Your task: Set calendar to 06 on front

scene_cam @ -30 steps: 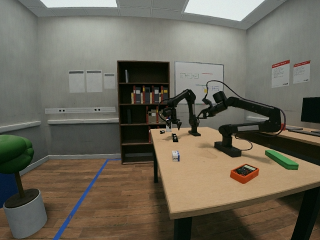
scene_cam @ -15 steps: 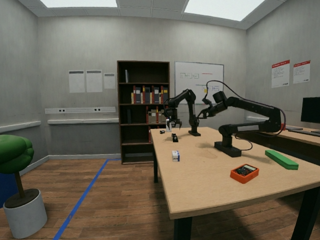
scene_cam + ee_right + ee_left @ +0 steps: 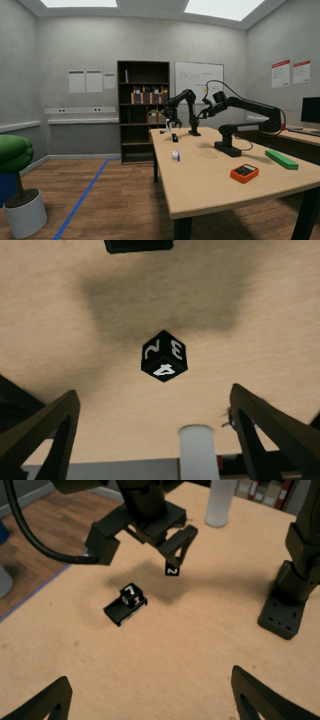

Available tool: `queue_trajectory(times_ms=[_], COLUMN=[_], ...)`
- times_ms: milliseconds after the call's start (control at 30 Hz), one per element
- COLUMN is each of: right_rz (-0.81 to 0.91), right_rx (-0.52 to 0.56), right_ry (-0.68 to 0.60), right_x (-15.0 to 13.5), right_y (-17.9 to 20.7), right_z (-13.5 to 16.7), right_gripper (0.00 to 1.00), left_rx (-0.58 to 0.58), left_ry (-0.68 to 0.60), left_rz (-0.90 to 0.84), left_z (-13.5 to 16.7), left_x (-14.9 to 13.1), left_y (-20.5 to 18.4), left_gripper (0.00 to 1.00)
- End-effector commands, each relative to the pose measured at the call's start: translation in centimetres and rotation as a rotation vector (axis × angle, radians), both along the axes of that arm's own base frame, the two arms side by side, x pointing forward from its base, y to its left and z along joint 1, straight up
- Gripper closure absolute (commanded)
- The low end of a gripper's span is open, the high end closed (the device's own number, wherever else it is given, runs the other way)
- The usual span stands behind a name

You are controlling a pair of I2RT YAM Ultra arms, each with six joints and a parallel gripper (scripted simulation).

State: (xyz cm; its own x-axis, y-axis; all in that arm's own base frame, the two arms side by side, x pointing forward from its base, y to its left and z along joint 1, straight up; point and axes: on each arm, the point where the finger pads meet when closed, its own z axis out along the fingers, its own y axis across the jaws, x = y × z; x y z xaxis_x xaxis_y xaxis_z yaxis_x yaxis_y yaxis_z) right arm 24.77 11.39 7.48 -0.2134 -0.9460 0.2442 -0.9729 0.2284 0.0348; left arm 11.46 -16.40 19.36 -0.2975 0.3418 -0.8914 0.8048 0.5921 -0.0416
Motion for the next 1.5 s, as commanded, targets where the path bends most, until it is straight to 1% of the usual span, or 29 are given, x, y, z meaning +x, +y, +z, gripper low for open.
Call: queue_trajectory(times_ms=[0,167,233,300,433,800,867,967,1367,1433,1467], right_rz=[-0.052,-0.324,-0.410,-0.410,-0.627,-1.119,-1.119,-1.291,-1.837,-1.837,-1.881], right_rx=[0.028,0.048,0.054,0.054,0.068,0.091,0.091,0.097,0.104,0.104,0.104], right_ry=[-0.030,-0.076,-0.089,-0.089,-0.118,-0.164,-0.164,-0.174,-0.181,-0.181,-0.179], right_x=[0.8,0.6,0.6,0.6,0.6,0.4,0.4,0.4,0.1,0.1,0.1], right_y=[0.6,-0.2,-0.5,-0.5,-1.1,-2.8,-2.8,-3.2,-4.9,-4.9,-4.9], right_z=[0.1,0.1,0.1,0.1,0.1,0.2,0.2,0.2,0.2,0.2,0.2], right_gripper=[0.00,0.00,0.00,0.00,0.00,0.00,0.00,0.00,0.00,0.00,0.00], left_rx=[-0.026,-0.026,-0.026,-0.026,-0.026,-0.026,-0.026,-0.026,-0.026,-0.026,-0.026], left_ry=[-0.016,-0.016,-0.016,-0.016,-0.016,-0.016,-0.016,-0.016,-0.016,-0.016,-0.016], left_rz=[0.008,0.008,0.008,0.008,0.008,0.008,0.008,0.008,0.008,0.008,0.008], left_z=[1.2,1.2,1.2,1.2,1.2,1.2,1.2,1.2,1.2,1.2,1.2], left_x=[0.0,0.0,0.0,0.0,0.0,0.0,0.0,0.0,0.0,0.0,0.0], left_y=[0.2,0.2,0.2,0.2,0.2,0.2,0.2,0.2,0.2,0.2,0.2], left_gripper=[0.00,0.00,0.00,0.00,0.00,0.00,0.00,0.00,0.00,0.00,0.00])
